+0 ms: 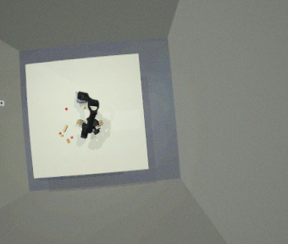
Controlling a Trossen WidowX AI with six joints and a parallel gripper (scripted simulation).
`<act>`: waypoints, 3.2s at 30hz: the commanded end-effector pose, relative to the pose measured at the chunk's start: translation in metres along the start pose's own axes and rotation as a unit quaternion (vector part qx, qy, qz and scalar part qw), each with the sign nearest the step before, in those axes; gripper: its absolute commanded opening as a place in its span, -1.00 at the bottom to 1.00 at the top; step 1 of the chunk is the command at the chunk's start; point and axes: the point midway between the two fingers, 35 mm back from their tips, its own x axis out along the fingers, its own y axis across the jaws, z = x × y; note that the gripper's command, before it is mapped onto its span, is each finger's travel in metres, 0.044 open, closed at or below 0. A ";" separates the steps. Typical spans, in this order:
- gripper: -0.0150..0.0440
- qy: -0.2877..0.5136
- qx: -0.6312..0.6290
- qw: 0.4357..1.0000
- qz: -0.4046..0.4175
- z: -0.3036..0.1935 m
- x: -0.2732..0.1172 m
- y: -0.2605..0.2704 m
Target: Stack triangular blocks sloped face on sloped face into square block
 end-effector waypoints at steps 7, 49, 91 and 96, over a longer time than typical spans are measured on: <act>1.00 -0.013 0.000 1.000 0.005 0.002 0.016 0.003; -0.49 0.205 -0.001 0.979 0.007 0.030 0.004 0.003; 0.22 0.565 -0.001 0.825 0.004 0.084 0.016 0.003; 0.67 0.565 -0.001 0.825 0.004 0.084 0.016 0.003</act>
